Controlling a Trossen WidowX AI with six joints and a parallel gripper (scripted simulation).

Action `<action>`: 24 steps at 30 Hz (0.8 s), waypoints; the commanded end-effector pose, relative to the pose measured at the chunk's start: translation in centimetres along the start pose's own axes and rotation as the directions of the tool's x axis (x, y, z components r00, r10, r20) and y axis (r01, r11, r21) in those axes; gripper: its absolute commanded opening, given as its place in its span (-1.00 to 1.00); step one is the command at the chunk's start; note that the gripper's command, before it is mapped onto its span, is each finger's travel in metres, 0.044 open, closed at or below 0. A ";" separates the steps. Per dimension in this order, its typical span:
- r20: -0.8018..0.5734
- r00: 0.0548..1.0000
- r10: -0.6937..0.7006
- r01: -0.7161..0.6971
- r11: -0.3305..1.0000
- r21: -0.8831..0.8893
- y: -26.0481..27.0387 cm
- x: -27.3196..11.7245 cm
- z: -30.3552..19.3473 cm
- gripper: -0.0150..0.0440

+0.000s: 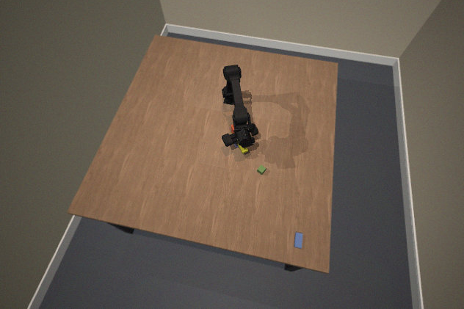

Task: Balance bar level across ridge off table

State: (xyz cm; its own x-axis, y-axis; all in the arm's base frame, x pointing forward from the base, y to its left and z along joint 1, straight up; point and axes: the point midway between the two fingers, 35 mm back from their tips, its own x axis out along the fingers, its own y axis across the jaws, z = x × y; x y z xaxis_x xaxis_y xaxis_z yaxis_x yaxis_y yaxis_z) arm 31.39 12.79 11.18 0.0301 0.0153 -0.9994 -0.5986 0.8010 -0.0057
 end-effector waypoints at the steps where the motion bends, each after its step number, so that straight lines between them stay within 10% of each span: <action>1: 0.001 1.000 -0.003 0.003 1.000 0.006 -0.1 0.0 0.0 -0.49; 24: 0.001 1.000 -0.003 0.003 1.000 0.006 -0.1 0.2 0.0 -0.49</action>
State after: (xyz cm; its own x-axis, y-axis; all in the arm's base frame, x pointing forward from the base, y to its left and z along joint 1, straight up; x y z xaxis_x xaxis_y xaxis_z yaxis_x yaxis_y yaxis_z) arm 31.39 12.78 11.03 0.0305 0.0154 -0.9994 -0.5983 0.8013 -0.0059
